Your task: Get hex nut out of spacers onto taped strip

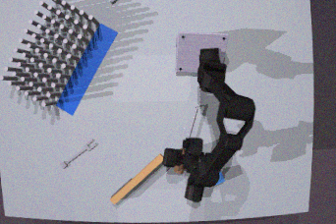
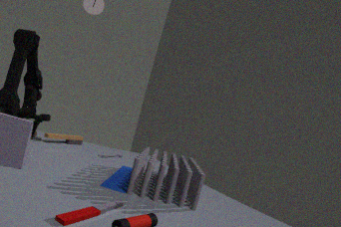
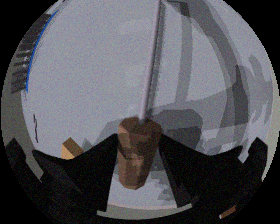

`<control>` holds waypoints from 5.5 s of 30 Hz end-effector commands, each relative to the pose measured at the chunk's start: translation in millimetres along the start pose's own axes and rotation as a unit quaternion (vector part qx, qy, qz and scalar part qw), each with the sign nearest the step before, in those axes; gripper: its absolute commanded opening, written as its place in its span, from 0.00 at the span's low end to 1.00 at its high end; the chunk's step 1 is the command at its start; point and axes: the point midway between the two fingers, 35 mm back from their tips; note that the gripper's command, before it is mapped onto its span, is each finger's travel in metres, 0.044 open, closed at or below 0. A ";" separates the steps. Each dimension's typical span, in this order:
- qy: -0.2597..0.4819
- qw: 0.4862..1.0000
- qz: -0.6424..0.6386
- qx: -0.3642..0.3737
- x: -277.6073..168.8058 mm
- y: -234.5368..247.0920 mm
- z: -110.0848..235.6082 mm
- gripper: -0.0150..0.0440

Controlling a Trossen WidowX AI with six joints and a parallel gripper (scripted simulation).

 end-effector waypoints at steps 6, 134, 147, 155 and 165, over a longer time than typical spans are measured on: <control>-0.002 1.000 -0.002 0.000 0.6 3.6 14.5 0.33; 0.126 0.854 0.501 0.068 -6.7 29.8 -6.8 0.65; 0.125 0.852 0.503 0.066 -6.5 39.7 38.7 1.00; 0.125 0.853 0.502 0.069 -4.6 43.3 61.6 1.00; 0.125 0.853 0.502 0.069 -4.6 43.3 61.6 1.00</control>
Point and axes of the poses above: the point midway between the two fingers, 35 mm back from their tips, its own z axis back along the fingers, its own y axis across the jaws, x = y × z, and after that the axes turned 11 degrees about z, right-handed
